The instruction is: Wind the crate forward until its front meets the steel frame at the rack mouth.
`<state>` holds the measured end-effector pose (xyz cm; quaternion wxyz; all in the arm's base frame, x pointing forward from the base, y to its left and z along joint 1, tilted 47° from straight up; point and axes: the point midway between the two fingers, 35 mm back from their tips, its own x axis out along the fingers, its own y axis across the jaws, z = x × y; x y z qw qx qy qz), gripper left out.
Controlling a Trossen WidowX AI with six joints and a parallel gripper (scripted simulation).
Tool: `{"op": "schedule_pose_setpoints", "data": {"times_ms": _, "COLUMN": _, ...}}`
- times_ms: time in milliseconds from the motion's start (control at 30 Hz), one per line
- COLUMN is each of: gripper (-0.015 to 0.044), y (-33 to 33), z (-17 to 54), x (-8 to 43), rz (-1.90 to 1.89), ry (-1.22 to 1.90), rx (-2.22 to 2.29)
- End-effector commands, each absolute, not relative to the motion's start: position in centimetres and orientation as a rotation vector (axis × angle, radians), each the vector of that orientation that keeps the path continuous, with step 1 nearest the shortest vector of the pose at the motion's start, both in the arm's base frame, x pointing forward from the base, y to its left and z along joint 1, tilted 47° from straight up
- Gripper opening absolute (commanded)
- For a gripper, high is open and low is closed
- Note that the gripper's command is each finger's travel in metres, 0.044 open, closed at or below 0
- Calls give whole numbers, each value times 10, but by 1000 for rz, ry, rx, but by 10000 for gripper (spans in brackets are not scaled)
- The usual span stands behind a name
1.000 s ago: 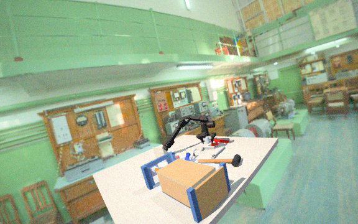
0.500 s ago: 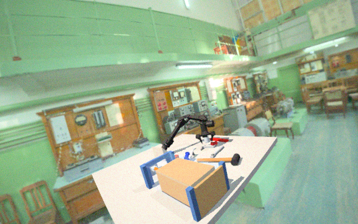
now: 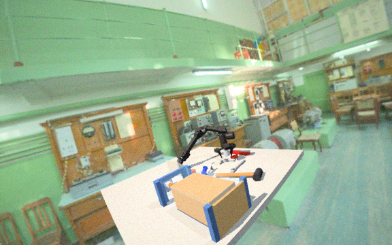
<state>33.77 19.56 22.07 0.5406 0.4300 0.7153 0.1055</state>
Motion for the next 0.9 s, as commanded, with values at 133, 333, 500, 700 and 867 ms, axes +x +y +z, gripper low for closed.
{"op": "schedule_pose_setpoints", "data": {"times_ms": 133, "gripper": 440, "y": 196, "z": 220, "x": 337, "rz": 412, "ry": 1635, "rx": 869}}
{"op": "schedule_pose_setpoints", "data": {"times_ms": 333, "gripper": 440, "y": 197, "z": 219, "x": 337, "rz": 530, "ry": 1581, "rx": 754}}
{"op": "schedule_pose_setpoints", "data": {"times_ms": 500, "gripper": 440, "y": 198, "z": 218, "x": 337, "rz": 625, "ry": 1532, "rx": 657}}
{"op": "schedule_pose_setpoints", "data": {"times_ms": 700, "gripper": 440, "y": 199, "z": 218, "x": 337, "rz": 734, "ry": 1468, "rx": 540}}
{"op": "schedule_pose_setpoints", "data": {"times_ms": 867, "gripper": 440, "y": 200, "z": 217, "x": 336, "rz": 822, "ry": 1410, "rx": 443}}
